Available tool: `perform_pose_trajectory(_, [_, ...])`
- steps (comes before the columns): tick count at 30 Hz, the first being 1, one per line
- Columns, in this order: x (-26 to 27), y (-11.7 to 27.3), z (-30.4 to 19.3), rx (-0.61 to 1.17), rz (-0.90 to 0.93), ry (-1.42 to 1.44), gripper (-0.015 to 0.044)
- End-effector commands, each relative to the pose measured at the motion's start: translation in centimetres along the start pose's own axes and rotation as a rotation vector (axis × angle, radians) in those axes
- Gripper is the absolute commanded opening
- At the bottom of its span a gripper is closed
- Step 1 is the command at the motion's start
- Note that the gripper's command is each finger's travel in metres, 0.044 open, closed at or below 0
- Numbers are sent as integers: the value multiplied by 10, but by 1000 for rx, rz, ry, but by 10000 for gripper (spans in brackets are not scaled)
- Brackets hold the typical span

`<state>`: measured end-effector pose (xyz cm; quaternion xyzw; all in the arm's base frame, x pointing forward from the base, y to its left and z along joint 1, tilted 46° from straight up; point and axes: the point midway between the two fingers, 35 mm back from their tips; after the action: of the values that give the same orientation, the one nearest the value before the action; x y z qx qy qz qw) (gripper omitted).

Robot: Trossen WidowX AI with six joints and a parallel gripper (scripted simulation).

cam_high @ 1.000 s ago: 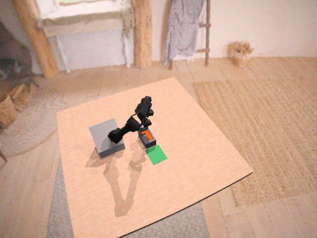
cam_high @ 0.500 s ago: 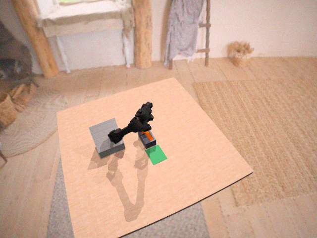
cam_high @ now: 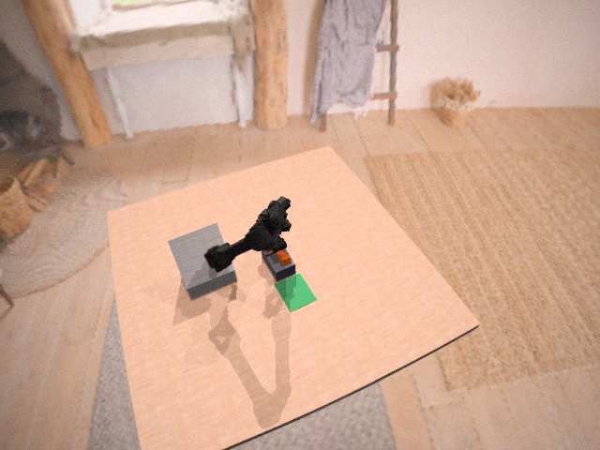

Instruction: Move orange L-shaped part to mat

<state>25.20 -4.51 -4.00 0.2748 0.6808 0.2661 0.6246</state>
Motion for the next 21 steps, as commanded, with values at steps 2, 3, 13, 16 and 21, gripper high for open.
perform_pose_trajectory(2, [-1,-11,-2,5,-9,7,180])
perform_pose_trajectory(3, [-1,-12,-2,5,-9,7,180])
perform_pose_trajectory(13, [-2,-16,-3,5,-10,7,180])
perform_pose_trajectory(16, [-2,-16,-3,5,-10,7,180])
perform_pose_trajectory(21, [-2,-16,-3,5,-10,7,180])
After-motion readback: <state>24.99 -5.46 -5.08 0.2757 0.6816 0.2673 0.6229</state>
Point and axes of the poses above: the point midway between the two fingers, 35 mm back from their tips, its own y axis back along the fingers, its own x axis across the jaws, z = x × y, and after that the axes turned 8 degrees about y, right-handed
